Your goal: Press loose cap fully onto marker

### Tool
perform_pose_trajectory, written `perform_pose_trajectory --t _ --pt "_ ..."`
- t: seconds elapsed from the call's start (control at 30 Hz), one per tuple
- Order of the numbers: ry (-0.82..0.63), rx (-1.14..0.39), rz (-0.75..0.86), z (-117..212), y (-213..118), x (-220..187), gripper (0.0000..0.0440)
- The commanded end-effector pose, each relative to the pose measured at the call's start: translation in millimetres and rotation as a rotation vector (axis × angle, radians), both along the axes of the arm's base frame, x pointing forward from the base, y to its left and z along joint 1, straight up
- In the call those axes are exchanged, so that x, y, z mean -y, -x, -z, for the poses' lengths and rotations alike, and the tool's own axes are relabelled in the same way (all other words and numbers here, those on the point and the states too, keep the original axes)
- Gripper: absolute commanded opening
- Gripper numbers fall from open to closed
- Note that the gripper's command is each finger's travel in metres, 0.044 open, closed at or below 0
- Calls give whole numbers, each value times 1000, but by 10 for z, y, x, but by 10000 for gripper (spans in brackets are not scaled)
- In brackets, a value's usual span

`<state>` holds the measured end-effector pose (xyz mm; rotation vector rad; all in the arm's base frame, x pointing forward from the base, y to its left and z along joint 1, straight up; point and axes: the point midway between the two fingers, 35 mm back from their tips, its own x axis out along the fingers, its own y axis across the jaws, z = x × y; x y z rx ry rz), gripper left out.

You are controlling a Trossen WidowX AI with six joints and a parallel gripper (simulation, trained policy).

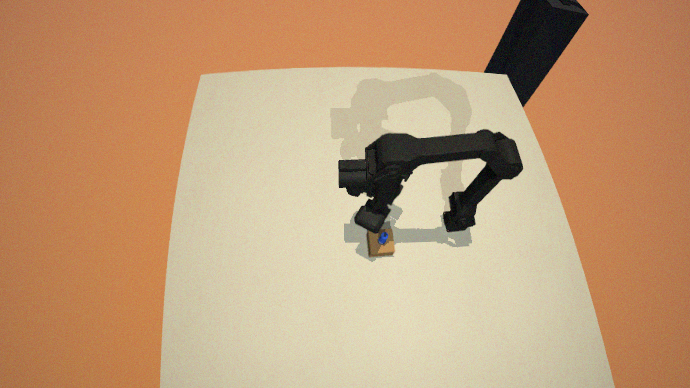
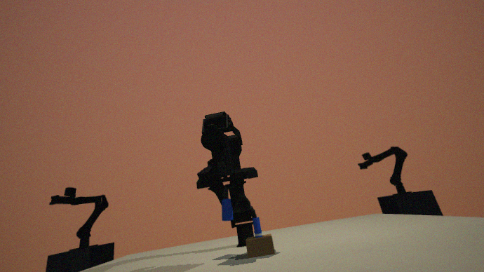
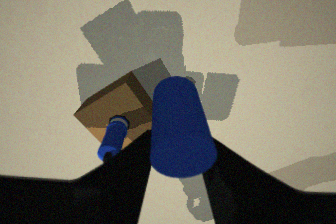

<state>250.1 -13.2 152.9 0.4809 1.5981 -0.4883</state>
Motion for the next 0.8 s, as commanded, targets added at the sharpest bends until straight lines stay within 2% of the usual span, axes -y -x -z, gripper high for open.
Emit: perform_pose_trajectory --t 0.0,0.4,0.77 --pt "-3 7 -9 -49 7 -99 0" --pt "0 0 -62 -127 100 -480 0" --pt "7 -7 -88 -140 155 -666 0"
